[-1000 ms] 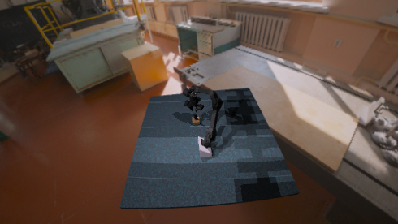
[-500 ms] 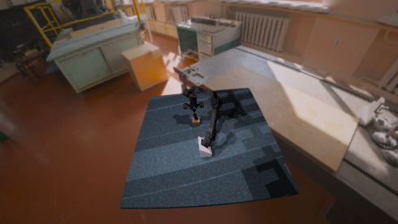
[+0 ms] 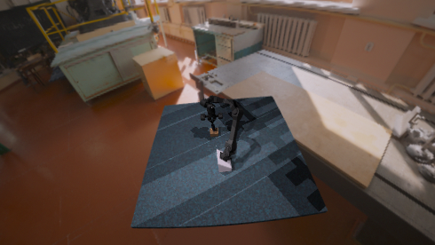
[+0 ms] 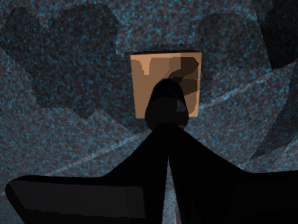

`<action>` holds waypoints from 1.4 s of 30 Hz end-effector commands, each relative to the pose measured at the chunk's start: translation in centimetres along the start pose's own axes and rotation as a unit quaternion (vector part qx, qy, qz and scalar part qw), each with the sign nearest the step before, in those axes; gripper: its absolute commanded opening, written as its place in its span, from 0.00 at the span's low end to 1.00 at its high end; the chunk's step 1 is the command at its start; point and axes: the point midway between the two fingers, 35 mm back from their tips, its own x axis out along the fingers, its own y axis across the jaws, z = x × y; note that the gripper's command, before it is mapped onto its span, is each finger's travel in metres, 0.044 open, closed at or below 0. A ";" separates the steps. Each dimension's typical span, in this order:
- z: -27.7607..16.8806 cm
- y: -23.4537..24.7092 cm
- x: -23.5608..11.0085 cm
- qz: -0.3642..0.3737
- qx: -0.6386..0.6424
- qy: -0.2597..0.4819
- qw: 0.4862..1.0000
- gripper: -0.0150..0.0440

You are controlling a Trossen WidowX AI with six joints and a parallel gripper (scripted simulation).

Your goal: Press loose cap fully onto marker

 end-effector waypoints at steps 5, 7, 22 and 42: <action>0.0 -0.1 1.3 -0.003 -0.003 -0.001 1.000 0.25; 0.0 -0.1 1.6 -0.003 -0.003 -0.001 1.000 0.25; 0.1 0.1 2.2 0.001 0.000 -0.005 1.000 0.25; 0.1 0.2 -6.7 0.002 -0.001 -0.004 1.000 0.43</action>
